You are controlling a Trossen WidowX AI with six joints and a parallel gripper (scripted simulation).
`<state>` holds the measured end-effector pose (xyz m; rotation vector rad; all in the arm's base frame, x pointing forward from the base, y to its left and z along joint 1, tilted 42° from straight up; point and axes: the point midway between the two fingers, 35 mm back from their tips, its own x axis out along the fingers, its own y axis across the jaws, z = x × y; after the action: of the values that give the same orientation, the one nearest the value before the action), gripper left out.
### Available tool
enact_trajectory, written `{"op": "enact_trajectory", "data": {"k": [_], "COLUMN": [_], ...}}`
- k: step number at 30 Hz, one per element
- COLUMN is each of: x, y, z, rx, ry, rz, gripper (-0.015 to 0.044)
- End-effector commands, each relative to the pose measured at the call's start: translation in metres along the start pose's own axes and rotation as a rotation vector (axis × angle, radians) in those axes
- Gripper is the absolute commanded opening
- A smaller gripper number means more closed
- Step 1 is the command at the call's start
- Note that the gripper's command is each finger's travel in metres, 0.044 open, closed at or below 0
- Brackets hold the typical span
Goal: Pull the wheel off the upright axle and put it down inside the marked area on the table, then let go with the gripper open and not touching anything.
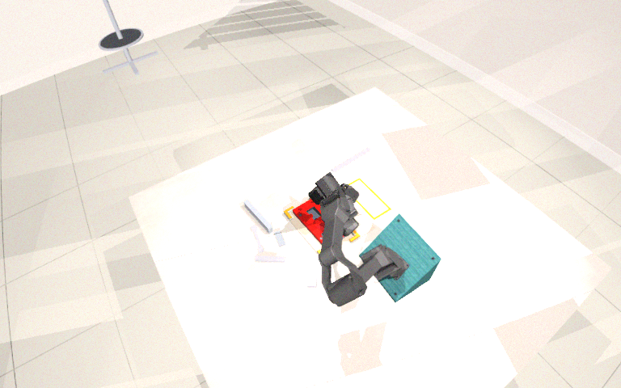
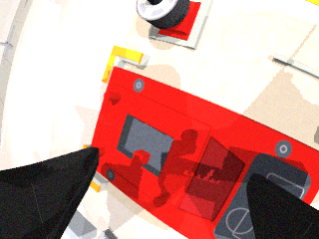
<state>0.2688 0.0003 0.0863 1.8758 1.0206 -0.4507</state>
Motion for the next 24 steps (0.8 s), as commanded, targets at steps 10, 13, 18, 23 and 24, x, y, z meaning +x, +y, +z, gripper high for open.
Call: {"op": "enact_trajectory", "data": {"k": [10, 13, 18, 23, 24], "x": [0.002, 0.003, 0.007, 0.01, 0.01], "y": [0.031, 0.041, 0.055, 0.066, 0.068], "z": [0.02, 0.029, 0.045, 0.062, 0.066], "rx": [-0.323, -0.438, -0.629, -0.813, -0.849], "ry": [0.018, 0.044, 0.104, 0.178, 0.194], "rz": [-0.13, -0.17, -0.227, -0.275, -0.283], "gripper": [0.03, 0.03, 0.03, 0.03, 0.03]}}
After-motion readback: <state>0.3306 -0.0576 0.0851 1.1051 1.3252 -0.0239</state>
